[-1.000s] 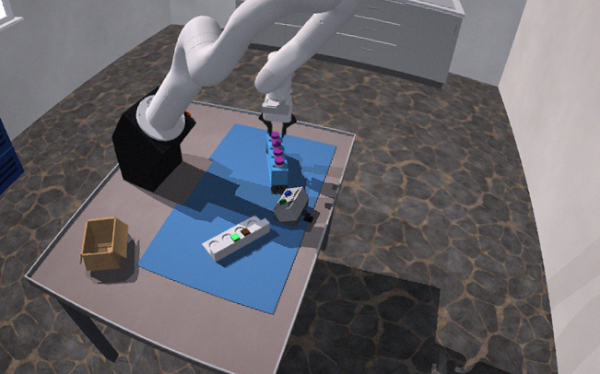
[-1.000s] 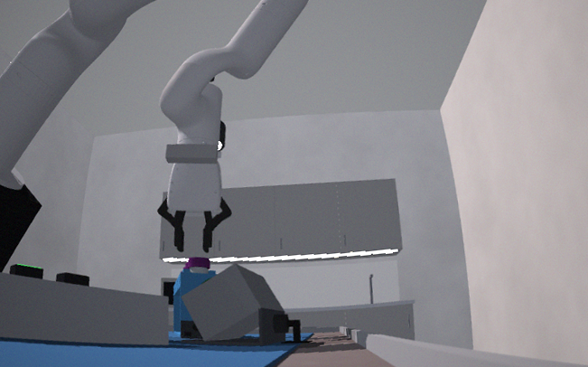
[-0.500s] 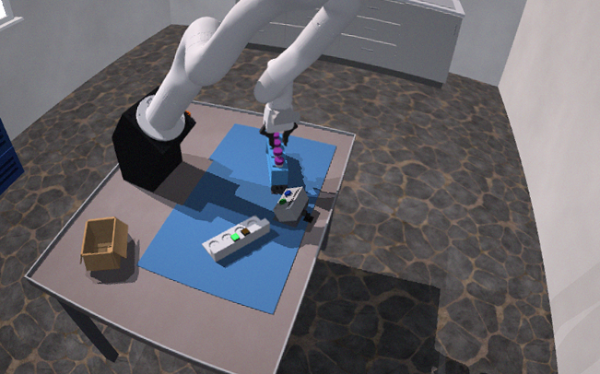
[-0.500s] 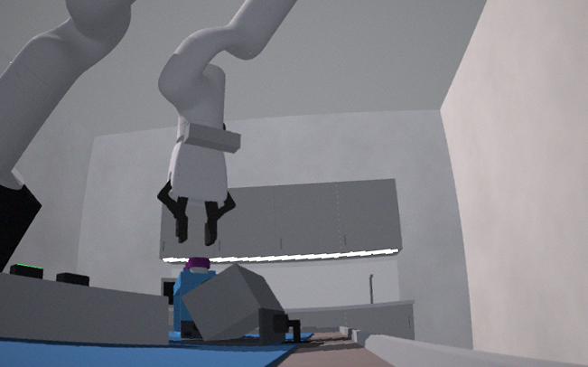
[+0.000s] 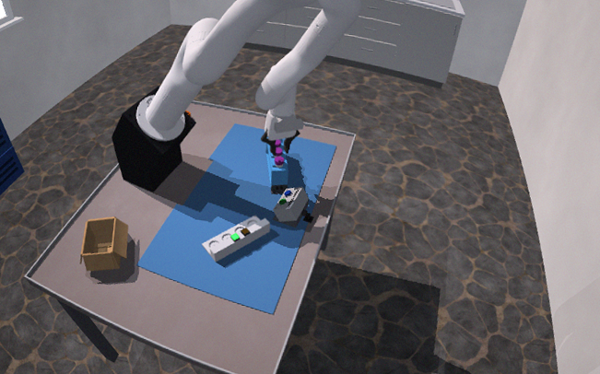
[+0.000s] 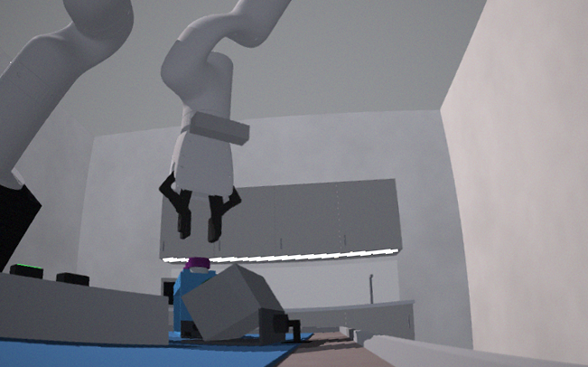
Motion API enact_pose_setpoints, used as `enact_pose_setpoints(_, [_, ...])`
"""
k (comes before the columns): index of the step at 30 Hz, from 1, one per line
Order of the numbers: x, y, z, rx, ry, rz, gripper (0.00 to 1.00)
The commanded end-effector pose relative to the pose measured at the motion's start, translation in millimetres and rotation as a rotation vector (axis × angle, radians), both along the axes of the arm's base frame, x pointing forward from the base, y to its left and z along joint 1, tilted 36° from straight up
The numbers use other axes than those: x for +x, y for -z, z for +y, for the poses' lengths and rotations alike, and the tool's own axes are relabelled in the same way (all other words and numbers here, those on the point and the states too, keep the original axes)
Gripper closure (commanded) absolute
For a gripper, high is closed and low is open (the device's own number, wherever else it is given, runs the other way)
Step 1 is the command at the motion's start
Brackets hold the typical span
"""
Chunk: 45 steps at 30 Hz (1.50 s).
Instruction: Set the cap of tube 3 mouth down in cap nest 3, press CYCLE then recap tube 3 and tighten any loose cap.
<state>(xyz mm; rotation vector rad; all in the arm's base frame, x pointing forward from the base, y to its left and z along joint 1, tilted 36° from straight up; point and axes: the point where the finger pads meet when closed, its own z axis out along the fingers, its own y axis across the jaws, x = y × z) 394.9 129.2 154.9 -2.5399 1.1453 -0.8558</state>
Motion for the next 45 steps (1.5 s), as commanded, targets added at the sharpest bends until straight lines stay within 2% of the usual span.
enact_pose_setpoints(1, [8, 10, -1, 0.001, -0.001, 0.0, 0.54])
enact_pose_setpoints(8, [20, 26, -1, 0.001, -0.001, 0.0, 0.54])
enact_pose_setpoints(45, [26, 34, -2, 0.001, -0.001, 0.0, 0.54])
